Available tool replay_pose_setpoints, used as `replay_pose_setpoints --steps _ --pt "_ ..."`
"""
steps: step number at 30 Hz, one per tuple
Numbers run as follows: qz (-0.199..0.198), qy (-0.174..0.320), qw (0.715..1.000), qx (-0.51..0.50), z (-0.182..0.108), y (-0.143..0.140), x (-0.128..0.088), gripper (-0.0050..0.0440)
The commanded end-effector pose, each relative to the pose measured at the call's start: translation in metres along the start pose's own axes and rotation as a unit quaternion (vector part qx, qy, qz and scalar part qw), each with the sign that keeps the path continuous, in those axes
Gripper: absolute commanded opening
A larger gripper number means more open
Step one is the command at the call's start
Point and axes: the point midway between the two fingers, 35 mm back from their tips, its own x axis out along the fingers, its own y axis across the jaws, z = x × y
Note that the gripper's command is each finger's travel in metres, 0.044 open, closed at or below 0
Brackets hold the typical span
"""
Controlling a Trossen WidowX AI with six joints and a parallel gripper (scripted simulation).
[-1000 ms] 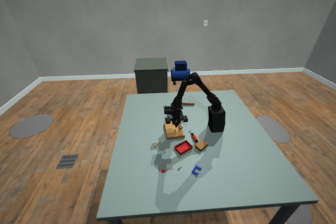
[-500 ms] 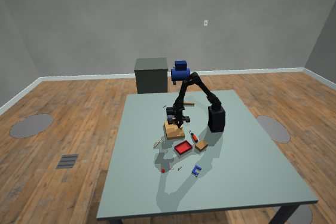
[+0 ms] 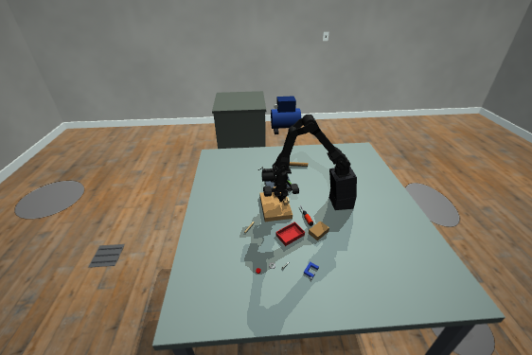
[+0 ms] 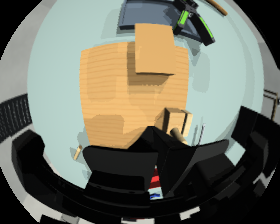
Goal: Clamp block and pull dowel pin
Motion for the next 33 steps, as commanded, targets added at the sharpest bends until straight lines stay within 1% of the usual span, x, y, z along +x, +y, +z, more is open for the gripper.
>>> replay_pose_setpoints --steps 1,5,8,10,25,27,33 --pt "0.000 0.000 1.000 0.000 0.000 -0.001 0.000 0.0000" --pt "0.000 0.000 1.000 0.000 0.000 -0.001 0.000 0.0000" --pt "-0.001 0.000 1.000 0.000 0.000 0.000 -0.006 0.0000" --pt "-0.001 0.000 1.000 0.000 0.000 0.000 -0.006 0.0000" --pt "-0.006 -0.002 1.000 0.001 0.001 0.001 -0.046 0.0000" --pt "-0.006 -0.002 1.000 0.001 0.001 0.001 -0.046 0.0000" --pt "-0.008 -0.002 1.000 0.001 0.001 0.000 -0.060 0.0000"
